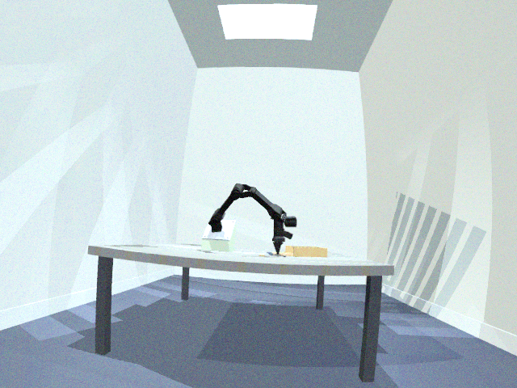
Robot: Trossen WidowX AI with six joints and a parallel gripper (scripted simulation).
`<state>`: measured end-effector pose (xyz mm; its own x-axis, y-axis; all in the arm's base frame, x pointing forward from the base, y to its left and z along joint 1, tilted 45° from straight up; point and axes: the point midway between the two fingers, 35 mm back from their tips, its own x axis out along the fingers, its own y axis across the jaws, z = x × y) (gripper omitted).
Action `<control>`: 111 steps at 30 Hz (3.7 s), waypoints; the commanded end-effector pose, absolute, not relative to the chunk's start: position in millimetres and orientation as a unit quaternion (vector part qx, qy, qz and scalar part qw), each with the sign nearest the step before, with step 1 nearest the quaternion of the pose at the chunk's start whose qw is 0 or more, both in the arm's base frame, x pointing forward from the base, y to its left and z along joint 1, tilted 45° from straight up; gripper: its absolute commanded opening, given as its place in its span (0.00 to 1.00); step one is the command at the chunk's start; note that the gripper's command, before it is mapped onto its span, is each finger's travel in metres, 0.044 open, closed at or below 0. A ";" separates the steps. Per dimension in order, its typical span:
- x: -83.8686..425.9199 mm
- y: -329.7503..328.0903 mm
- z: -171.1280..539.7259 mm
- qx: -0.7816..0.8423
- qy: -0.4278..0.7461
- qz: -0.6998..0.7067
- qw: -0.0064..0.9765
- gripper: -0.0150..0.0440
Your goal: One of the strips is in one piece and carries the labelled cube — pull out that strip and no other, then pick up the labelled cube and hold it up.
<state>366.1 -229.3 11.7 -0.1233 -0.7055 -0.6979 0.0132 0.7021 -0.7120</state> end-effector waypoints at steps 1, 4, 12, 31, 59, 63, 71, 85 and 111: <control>352.7 -233.0 9.3 -0.247 0.697 -0.293 0.606 0.25; 348.1 -232.8 9.7 -0.247 0.697 -0.293 0.606 0.25; 336.4 -232.1 10.7 -0.247 0.697 -0.293 0.606 0.25; 308.3 -230.3 13.1 -0.247 0.698 -0.293 0.605 0.25; 267.8 -226.9 17.6 -0.248 0.698 -0.292 0.604 0.25; 262.1 -226.4 18.2 -0.248 0.698 -0.292 0.604 0.25; 250.9 -225.4 19.5 -0.248 0.699 -0.292 0.604 0.25; 232.4 -223.9 21.6 -0.248 0.699 -0.292 0.604 0.25; 199.3 -221.1 25.5 -0.248 0.700 -0.292 0.603 0.25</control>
<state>215.8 -218.3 29.3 -0.1115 -0.7060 -0.6994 0.0034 0.7035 -0.7107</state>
